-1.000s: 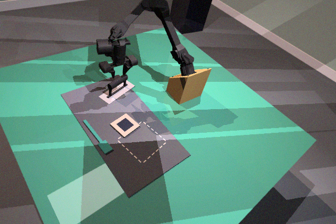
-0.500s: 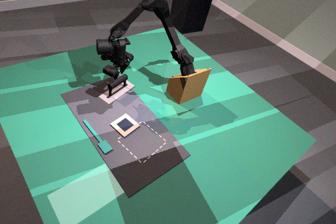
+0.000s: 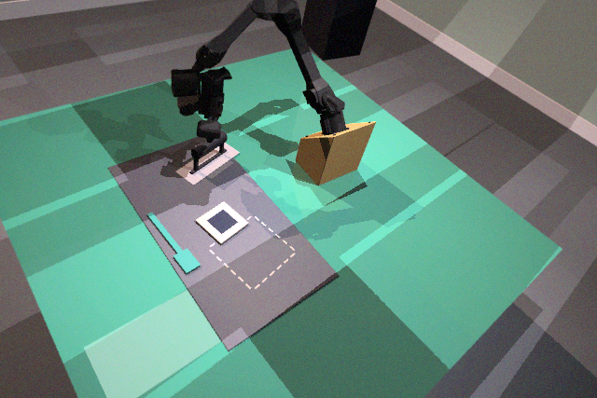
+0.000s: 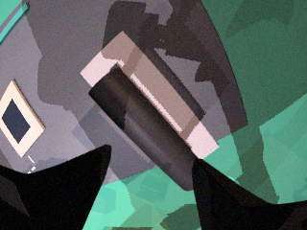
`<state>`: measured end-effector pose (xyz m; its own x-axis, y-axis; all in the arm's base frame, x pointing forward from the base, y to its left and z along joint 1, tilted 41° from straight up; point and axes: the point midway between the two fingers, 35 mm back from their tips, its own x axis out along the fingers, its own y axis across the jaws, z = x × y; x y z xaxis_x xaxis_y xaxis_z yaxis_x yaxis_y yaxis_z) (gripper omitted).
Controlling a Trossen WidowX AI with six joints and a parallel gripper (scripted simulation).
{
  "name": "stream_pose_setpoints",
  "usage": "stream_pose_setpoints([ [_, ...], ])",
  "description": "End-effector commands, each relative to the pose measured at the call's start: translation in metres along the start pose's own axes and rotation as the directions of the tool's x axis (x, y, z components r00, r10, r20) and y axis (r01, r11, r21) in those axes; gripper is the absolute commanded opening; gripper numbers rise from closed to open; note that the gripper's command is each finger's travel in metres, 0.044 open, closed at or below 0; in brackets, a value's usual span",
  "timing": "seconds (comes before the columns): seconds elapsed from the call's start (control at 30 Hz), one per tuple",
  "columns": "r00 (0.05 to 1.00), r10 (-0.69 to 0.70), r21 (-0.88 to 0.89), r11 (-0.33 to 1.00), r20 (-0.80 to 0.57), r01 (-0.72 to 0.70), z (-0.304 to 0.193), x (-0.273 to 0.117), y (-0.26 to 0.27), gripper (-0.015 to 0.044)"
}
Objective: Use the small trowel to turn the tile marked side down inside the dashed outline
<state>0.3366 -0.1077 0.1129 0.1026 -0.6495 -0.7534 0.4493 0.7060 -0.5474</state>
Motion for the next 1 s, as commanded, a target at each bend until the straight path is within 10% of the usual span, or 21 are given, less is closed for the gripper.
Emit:
stream_pose_setpoints([
  [0.0,1.0,-0.001,-0.137,0.991,-0.002,0.001,-0.0001,0.0001,0.0,0.027],
  [0.97,1.0,-0.001,-0.769,0.639,-0.002,-0.001,0.0002,0.0012,0.0002,0.027],
])
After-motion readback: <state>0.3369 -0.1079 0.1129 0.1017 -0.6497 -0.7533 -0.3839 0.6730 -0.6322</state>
